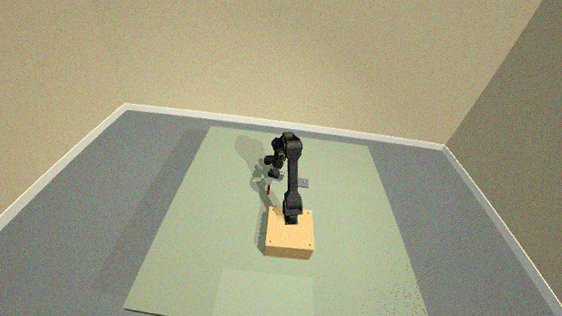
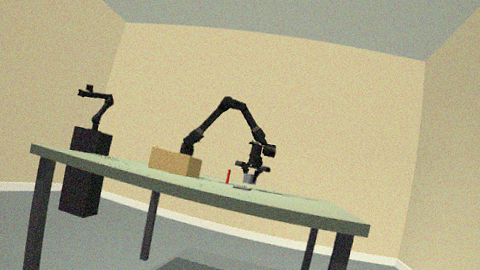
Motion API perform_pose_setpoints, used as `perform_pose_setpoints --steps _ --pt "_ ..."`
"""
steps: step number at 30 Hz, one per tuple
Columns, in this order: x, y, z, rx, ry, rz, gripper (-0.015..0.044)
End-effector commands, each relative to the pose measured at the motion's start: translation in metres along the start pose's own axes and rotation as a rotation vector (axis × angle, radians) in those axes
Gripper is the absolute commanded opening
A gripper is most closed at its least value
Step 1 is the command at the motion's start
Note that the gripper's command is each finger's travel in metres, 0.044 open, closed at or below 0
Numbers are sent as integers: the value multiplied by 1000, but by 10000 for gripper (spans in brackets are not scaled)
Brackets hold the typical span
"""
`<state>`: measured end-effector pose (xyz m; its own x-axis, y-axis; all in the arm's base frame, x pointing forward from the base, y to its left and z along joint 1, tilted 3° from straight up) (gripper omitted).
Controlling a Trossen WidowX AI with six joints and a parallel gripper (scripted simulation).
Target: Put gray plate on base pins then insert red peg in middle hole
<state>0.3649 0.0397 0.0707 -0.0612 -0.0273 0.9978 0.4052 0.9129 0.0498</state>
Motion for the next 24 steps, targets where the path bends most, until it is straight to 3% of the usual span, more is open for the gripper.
perform_pose_setpoints --steps 1,24 --pt "16 2 -1 -1 -11 -4 0" --pt "89 3 5 -1 -11 -4 0"
Point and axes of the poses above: the point midway between the two fingers, 35 mm back from their tips, its own x axis back along the fingers, its own z axis across the jaws, y = z × x, the point moved 8 cm from there along x, back along the fingers, and after that the axes turned 3 degrees about -x, right-handed, at the moved point
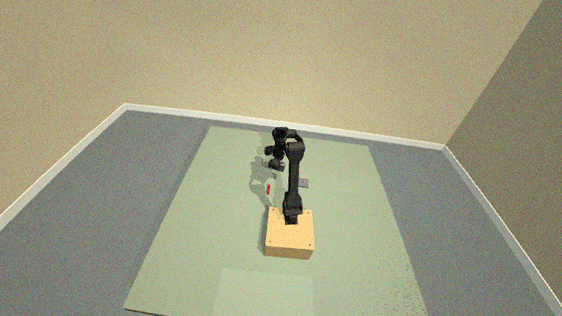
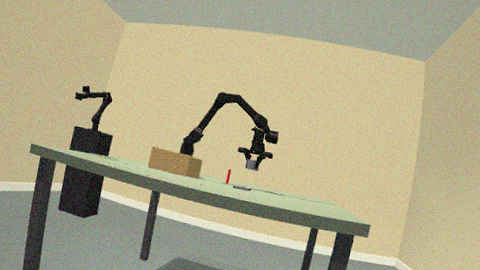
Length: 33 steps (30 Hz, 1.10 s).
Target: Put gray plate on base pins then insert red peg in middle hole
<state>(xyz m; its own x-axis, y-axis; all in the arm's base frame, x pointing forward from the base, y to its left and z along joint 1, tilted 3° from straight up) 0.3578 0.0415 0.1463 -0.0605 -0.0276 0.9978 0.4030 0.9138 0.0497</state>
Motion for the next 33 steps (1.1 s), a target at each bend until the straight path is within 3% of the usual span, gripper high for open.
perform_pose_setpoints --steps 1,9,33 --pt "16 0 2 -3 -12 -4 0" --pt "31 -2 5 -3 -11 -4 0" --pt "-5 -62 -25 78 -13 3 0"
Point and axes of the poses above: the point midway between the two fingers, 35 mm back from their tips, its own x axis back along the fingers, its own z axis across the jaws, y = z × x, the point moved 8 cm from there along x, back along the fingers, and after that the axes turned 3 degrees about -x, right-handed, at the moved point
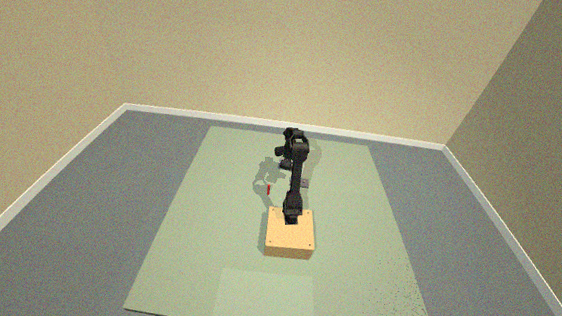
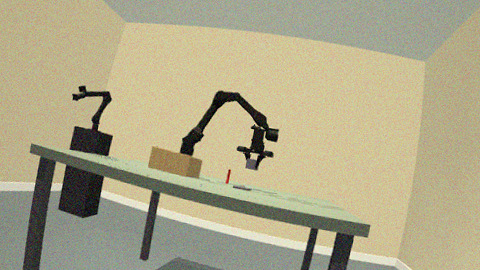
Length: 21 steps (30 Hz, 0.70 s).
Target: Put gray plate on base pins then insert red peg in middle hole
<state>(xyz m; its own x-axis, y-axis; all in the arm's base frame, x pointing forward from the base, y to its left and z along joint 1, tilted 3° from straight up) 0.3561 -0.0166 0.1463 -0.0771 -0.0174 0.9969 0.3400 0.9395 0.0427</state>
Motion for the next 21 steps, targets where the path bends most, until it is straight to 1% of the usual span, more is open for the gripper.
perform_pose_setpoints --steps 1,21 --pt "-8 -11 -3 13 6 0 0" --pt "-37 -69 -11 83 6 4 0"
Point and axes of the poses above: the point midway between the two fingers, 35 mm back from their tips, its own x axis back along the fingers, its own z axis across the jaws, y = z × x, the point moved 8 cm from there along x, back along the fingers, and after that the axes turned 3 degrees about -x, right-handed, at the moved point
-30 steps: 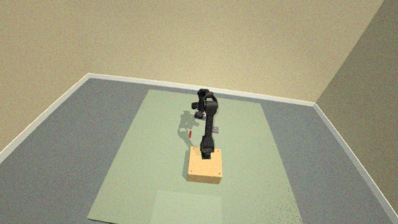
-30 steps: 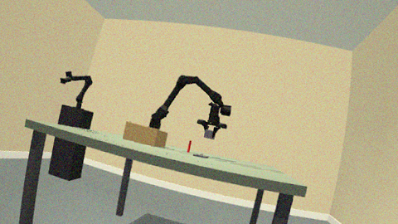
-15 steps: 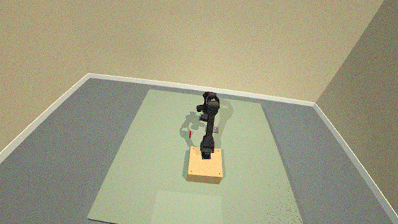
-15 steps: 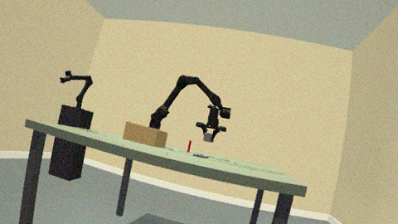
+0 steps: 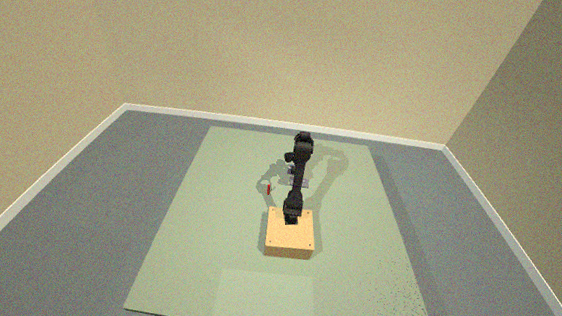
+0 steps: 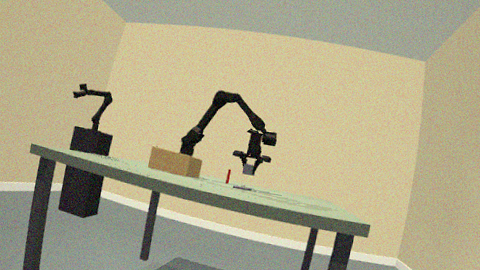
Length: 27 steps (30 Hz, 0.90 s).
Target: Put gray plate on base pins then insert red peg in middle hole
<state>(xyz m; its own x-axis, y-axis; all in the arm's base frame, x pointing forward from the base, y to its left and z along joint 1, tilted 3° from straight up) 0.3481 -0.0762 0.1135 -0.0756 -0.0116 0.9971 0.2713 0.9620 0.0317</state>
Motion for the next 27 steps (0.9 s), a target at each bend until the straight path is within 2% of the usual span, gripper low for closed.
perform_pose_setpoints --steps 1,11,27 --pt "-8 -12 1 13 6 -2 0" --pt "-21 -39 3 46 6 0 0" --pt "-21 -39 4 46 6 0 0"
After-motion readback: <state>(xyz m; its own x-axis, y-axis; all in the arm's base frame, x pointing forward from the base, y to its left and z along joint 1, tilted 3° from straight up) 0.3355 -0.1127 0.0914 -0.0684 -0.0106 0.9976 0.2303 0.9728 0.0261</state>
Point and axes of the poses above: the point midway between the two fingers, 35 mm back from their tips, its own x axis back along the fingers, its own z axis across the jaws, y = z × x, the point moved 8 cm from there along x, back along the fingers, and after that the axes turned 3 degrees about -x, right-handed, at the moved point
